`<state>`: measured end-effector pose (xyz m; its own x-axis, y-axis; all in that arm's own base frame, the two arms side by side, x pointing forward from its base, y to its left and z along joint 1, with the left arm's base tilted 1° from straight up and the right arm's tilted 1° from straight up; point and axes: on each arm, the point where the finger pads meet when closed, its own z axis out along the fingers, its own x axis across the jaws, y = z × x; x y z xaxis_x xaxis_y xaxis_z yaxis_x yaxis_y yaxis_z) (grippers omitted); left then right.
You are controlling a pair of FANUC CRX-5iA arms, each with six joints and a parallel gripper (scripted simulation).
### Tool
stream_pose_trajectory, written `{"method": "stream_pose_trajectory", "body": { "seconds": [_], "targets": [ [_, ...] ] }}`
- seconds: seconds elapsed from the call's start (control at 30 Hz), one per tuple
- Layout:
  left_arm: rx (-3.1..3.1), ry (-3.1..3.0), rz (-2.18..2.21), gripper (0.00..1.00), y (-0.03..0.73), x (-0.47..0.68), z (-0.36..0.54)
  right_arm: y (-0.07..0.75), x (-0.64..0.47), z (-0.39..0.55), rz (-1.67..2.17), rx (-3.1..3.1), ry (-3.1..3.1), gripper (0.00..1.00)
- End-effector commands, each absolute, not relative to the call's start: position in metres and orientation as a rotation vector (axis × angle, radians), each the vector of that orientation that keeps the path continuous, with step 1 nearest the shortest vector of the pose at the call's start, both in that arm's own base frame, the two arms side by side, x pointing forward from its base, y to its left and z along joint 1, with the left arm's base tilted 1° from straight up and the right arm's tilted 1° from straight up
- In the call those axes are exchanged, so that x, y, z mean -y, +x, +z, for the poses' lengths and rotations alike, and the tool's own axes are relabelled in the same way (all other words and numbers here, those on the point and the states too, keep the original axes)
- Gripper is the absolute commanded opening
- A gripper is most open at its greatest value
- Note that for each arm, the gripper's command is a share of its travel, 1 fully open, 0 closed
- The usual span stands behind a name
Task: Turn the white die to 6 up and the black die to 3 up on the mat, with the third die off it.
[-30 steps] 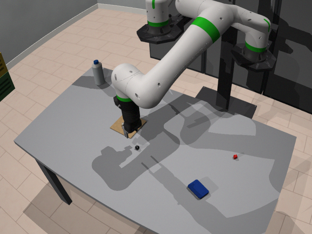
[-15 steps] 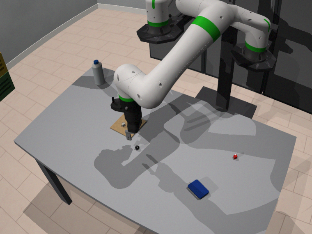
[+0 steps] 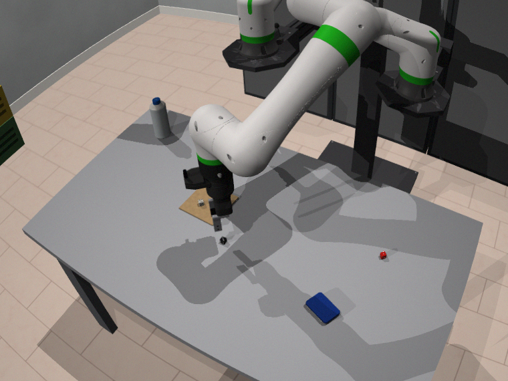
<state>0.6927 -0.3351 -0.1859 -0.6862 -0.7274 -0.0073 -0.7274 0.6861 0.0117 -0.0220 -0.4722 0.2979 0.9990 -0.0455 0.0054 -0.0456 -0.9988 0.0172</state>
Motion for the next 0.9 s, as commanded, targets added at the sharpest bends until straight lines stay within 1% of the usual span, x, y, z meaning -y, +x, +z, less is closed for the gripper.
{"method": "stream_pose_trajectory", "body": {
  "seconds": [0.0, 0.13, 0.23, 0.4, 0.7, 0.73, 0.87],
  "targets": [
    [-2.767, -1.46, 0.024, 1.0, 0.693, 0.333, -0.186, -0.022, 0.472, 0.299, 0.007, 0.071, 3.121, 1.0],
    [-2.716, -1.553, 0.023, 1.0, 0.692, 0.331, -0.187, -0.022, 0.472, 0.299, 0.007, 0.071, 3.121, 1.0],
    [-2.577, -1.772, 0.022, 1.0, 0.69, 0.327, -0.19, -0.022, 0.472, 0.299, 0.007, 0.071, 3.121, 1.0],
    [-2.449, -1.944, 0.02, 1.0, 0.688, 0.324, -0.192, -0.022, 0.472, 0.299, 0.007, 0.071, 3.121, 1.0],
    [-2.392, -2.013, 0.019, 1.0, 0.687, 0.322, -0.193, -0.022, 0.472, 0.299, 0.007, 0.071, 3.121, 1.0],
    [-2.392, -2.013, 0.019, 0.64, 0.687, 0.322, -0.193, -0.022, 0.472, 0.299, 0.007, 0.071, 3.121, 1.0],
    [-2.392, -2.013, 0.019, 0.64, 0.687, 0.322, -0.193, -0.022, 0.472, 0.299, 0.007, 0.071, 3.121, 1.0]
  ]
}}
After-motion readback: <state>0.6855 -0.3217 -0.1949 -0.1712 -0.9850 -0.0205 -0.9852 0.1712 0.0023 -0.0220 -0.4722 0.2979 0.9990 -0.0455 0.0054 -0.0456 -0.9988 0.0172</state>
